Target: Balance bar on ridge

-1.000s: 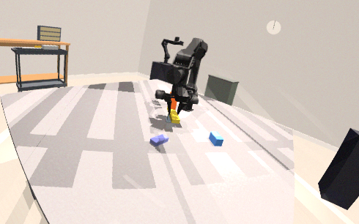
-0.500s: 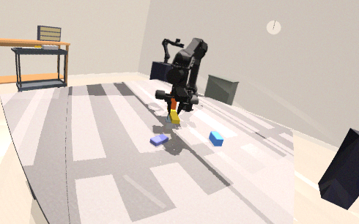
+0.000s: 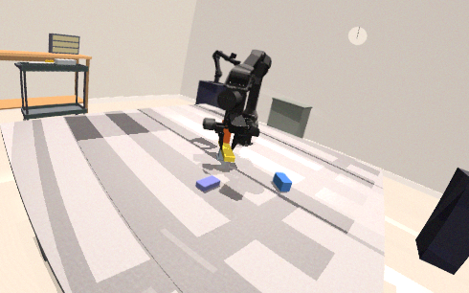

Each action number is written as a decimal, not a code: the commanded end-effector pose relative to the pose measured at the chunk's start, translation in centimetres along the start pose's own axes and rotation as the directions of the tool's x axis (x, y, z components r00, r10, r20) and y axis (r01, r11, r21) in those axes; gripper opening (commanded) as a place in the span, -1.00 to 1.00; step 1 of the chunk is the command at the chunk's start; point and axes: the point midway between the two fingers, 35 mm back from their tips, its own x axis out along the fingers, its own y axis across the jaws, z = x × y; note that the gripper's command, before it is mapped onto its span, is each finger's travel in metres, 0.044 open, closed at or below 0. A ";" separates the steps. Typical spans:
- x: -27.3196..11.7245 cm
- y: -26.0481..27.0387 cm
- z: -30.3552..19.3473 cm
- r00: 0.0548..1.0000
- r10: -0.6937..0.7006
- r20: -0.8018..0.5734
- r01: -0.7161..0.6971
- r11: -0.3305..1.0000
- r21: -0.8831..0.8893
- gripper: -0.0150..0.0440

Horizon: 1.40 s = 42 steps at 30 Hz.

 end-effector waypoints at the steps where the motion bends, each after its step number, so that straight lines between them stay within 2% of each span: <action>1: 0.0 0.0 0.0 1.000 0.000 0.000 0.000 1.000 0.000 -0.49; 25: 0.0 0.0 0.0 1.000 0.000 0.000 0.000 1.000 0.000 -0.49; 31: 0.0 0.0 0.0 1.000 0.000 0.000 0.000 1.000 0.000 0.04; 42: 0.0 0.0 0.0 1.000 0.000 0.000 0.000 1.000 0.000 0.07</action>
